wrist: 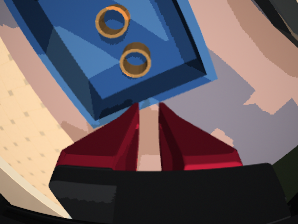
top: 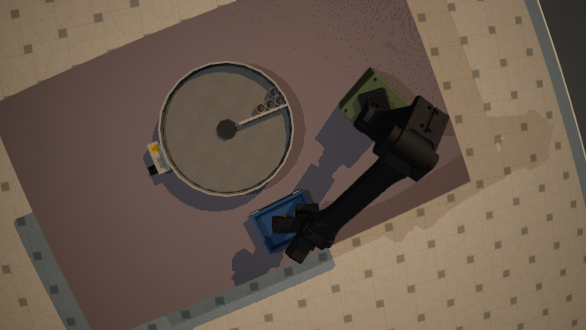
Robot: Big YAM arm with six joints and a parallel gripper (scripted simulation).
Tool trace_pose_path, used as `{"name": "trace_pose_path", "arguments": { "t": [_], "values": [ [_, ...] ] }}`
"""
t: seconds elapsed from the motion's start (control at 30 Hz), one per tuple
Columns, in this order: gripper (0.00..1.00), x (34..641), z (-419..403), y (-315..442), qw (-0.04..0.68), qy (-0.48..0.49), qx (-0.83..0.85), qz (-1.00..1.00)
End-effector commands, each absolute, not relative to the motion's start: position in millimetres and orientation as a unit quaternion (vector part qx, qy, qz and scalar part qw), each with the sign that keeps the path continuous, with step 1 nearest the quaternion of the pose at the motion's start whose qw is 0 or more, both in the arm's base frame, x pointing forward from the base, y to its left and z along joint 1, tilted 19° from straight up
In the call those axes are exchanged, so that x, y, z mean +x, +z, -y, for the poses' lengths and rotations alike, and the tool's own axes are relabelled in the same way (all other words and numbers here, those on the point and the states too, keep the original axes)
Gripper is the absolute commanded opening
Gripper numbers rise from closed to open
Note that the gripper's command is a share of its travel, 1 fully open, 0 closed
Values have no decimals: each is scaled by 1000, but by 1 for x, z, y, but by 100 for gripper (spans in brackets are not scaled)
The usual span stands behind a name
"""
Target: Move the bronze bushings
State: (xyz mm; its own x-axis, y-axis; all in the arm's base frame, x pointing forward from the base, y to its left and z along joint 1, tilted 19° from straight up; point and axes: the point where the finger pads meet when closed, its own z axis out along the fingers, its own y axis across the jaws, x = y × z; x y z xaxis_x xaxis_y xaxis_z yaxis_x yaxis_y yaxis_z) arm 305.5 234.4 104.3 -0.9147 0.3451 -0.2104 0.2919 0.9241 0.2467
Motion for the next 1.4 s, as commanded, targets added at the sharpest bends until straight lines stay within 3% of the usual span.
{"name": "trace_pose_path", "arguments": {
  "t": [0.0,1.37],
  "values": [
    [14,318,-248,135,149,132,167,-966],
    [14,317,-248,139,149,132,166,-966]
  ]
}}
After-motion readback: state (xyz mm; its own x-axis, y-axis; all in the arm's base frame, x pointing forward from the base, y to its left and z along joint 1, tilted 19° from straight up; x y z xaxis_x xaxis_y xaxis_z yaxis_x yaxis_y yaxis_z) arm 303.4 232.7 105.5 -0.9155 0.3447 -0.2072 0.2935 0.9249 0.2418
